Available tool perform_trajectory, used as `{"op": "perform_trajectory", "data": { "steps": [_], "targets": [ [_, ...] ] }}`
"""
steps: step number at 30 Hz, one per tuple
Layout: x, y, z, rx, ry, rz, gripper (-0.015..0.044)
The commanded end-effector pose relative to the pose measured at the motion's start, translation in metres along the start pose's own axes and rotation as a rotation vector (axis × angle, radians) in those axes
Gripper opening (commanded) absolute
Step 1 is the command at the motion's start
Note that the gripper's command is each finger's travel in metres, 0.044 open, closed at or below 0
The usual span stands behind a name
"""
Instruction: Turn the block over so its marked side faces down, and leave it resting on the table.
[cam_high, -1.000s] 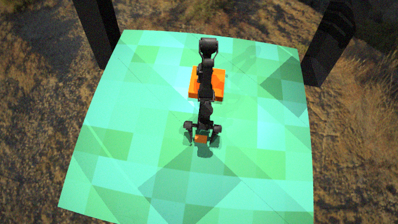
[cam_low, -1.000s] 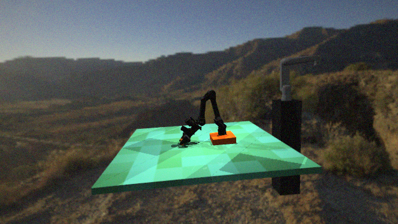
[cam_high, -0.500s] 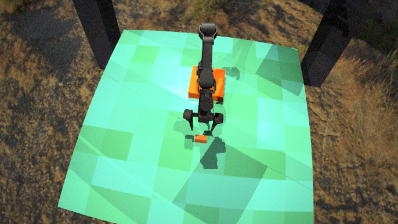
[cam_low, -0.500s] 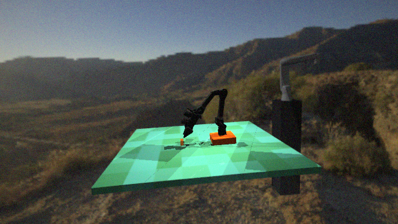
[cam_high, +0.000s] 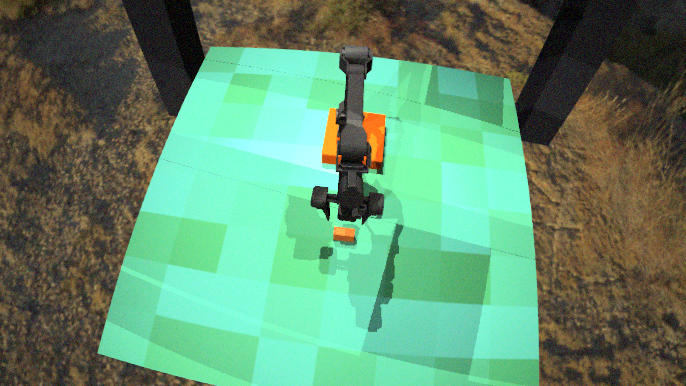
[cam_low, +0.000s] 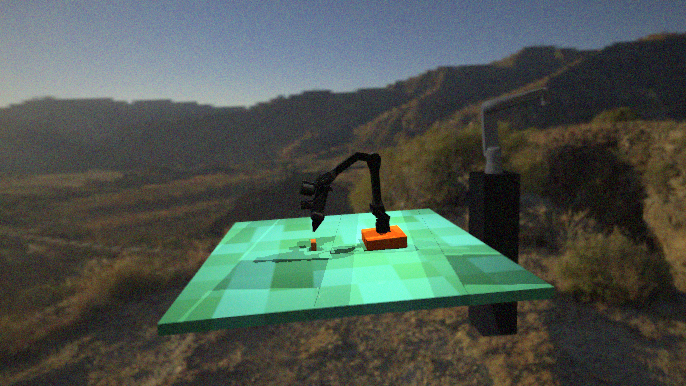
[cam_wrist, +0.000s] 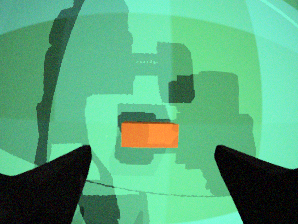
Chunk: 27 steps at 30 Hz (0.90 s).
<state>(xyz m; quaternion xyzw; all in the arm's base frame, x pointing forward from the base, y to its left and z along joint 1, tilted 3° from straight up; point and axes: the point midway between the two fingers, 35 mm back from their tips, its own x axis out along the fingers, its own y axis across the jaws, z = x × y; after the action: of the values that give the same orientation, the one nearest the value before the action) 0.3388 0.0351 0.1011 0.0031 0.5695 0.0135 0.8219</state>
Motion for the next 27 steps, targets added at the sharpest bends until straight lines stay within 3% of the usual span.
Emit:
{"op": "perform_trajectory", "data": {
  "steps": [1, 6, 27],
  "targets": [
    [0.000, -0.001, 0.006, 0.001, 0.127, 0.002, 0.0440],
    [-0.006, -0.001, 0.015, 0.004, 0.279, 0.007, 0.0440],
    [0.042, 0.000, 0.000, 0.005, 0.285, 0.007, 0.0440]
  ]
}}
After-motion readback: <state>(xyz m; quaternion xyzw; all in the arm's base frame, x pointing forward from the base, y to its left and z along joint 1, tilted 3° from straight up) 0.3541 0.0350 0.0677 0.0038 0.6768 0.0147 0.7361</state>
